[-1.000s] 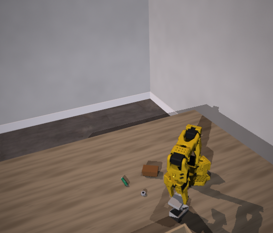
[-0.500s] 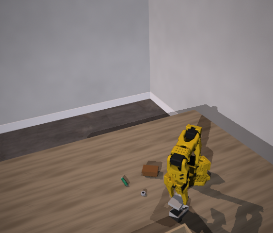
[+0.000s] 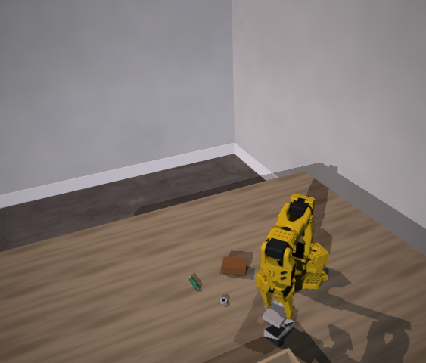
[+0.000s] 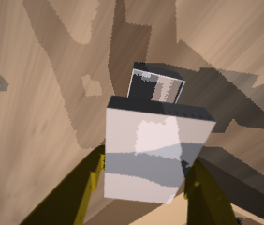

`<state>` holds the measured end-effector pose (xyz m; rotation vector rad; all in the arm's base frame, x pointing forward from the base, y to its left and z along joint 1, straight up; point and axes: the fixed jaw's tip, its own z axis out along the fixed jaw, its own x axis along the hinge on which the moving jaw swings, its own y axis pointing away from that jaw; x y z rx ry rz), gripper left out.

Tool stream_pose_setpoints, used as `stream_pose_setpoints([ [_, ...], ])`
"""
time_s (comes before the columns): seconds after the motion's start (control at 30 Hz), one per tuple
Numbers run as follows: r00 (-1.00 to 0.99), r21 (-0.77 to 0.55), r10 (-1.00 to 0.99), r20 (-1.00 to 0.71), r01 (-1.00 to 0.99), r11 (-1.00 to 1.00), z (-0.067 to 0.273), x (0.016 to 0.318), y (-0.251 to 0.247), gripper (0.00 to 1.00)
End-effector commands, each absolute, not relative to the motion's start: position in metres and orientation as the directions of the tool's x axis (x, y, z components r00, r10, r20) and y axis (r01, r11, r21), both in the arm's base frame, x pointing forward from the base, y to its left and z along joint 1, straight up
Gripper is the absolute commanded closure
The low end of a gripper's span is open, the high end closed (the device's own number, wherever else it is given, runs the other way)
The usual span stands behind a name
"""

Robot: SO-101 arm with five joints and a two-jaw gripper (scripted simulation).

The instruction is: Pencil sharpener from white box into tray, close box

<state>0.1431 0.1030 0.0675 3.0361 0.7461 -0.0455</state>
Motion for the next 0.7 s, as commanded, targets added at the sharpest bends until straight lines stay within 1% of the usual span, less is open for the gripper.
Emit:
stream_pose_setpoints([
  [0.0, 0.887, 0.0, 0.462, 0.0, 0.462, -0.887, 0.0713, 0.1458, 0.1034, 0.77],
  [0.67, 0.887, 0.0, 0.462, 0.0, 0.462, -0.887, 0.0698, 0.1446, 0.1024, 0.77],
])
